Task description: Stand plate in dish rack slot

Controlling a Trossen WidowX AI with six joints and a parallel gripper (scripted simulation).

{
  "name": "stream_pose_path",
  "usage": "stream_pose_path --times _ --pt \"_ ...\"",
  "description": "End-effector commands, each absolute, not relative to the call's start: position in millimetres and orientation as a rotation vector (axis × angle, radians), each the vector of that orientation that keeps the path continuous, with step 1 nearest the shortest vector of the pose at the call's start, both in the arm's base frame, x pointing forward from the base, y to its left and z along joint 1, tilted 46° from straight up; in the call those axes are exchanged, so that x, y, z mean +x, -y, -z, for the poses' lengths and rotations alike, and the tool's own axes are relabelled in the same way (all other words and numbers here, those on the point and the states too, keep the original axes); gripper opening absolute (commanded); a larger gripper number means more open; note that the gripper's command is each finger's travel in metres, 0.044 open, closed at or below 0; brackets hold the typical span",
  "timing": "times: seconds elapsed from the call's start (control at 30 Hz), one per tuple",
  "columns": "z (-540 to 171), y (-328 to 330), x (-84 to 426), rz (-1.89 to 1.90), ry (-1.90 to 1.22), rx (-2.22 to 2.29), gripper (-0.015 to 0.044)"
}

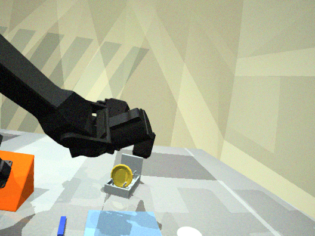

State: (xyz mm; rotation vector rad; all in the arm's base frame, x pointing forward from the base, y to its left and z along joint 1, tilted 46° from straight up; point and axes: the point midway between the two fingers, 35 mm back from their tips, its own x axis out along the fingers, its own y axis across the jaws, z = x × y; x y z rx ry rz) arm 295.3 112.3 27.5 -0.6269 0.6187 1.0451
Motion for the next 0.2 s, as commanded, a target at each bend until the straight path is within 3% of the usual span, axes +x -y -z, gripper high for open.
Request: stream_pose_path --times 0.0,0.17 --pt "-31.0 -118.2 296.1 -1.014 -0.696 -0.603 0.04" --pt "-29.4 -121.3 291.1 -0.949 -0.863 -0.559 0.04"
